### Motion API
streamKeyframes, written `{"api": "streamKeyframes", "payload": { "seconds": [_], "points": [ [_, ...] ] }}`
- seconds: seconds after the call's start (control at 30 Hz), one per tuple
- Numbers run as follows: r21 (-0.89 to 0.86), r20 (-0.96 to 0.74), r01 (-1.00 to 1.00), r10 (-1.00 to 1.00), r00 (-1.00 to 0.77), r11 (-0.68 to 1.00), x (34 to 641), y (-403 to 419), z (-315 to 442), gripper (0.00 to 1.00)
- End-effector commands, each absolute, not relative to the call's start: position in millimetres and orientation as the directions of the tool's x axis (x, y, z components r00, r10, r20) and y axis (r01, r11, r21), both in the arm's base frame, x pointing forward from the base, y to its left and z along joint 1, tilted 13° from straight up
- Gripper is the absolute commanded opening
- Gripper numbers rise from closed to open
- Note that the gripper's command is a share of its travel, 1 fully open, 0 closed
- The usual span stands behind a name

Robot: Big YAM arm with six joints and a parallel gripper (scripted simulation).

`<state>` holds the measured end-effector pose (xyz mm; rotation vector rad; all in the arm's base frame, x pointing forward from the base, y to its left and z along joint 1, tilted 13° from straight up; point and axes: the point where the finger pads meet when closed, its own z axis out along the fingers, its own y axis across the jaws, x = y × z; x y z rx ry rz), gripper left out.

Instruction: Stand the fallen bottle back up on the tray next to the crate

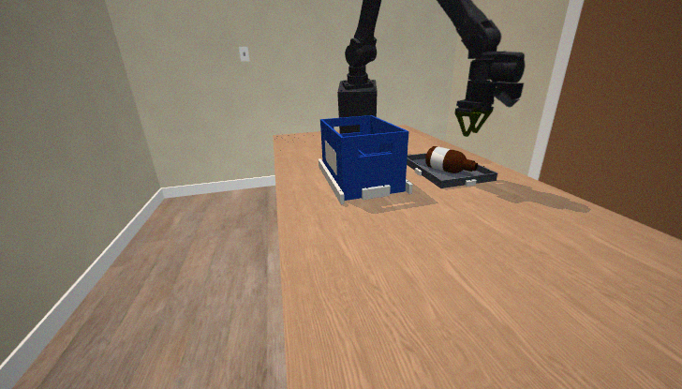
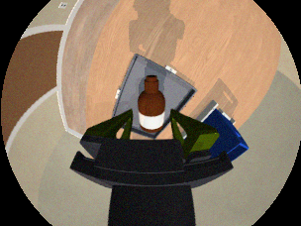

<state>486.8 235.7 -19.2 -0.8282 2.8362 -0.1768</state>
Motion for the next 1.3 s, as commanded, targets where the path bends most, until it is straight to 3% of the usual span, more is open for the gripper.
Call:
{"api": "streamKeyframes", "payload": {
  "seconds": [0.0,0.47,0.7,1.27],
  "points": [
    [-0.164,-0.169,-0.520,-0.543,-0.823,0.838,500.9,237.2,-26.0,0.61],
    [-0.167,-0.232,-0.504,-0.531,-0.815,0.847,526.9,243.4,-35.7,0.61],
    [-0.164,-0.178,-0.520,-0.544,-0.820,0.838,516.4,238.8,-77.7,0.61],
    [-0.166,-0.198,-0.515,-0.540,-0.818,0.841,521.6,240.1,-74.2,0.61]
  ]
}}
